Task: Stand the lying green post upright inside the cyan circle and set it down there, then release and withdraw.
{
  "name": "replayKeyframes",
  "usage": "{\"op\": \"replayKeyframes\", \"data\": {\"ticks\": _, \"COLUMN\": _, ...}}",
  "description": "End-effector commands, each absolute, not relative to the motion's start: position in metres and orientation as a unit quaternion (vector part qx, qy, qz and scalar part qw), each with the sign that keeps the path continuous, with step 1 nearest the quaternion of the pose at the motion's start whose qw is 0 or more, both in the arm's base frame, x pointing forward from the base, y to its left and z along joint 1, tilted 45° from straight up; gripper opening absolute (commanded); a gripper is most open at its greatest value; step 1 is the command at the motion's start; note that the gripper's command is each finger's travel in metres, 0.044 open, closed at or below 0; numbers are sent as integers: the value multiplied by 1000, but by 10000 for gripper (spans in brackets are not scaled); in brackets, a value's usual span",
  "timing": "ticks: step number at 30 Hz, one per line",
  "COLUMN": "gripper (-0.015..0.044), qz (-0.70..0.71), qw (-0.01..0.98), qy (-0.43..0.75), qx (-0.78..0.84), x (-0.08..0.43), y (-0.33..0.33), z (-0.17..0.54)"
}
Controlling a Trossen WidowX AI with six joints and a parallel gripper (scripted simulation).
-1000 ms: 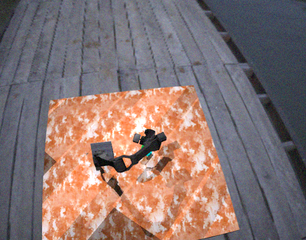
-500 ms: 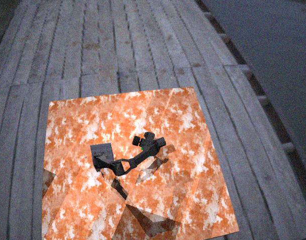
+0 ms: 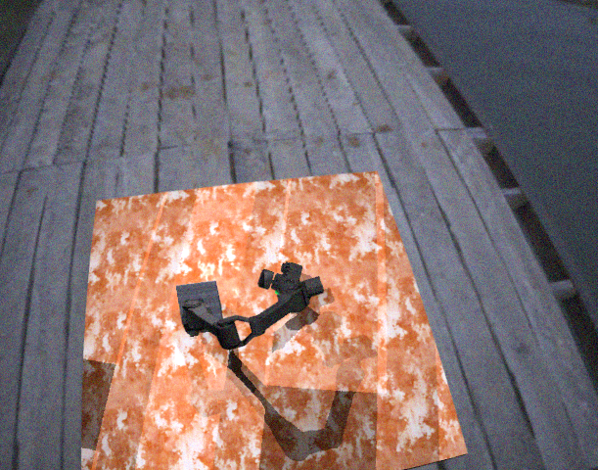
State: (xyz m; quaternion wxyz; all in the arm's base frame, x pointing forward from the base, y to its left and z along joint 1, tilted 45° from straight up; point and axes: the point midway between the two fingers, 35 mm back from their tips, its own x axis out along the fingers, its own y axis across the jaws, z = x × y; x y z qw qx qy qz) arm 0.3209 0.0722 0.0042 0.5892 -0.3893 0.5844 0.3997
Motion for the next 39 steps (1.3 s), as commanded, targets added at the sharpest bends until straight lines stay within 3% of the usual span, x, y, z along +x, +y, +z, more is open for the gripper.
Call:
{"op": "replayKeyframes", "data": {"ticks": 1, "gripper": 23, "qz": 409, "qw": 596, "qy": 575, "qx": -383, "x": 320, "y": 72, "z": 4}}
{"op": "replayKeyframes", "data": {"ticks": 39, "gripper": 23, "qz": 468, "qw": 664, "qy": 467, "qx": -349, "x": 323, "y": 69, "z": 13}}
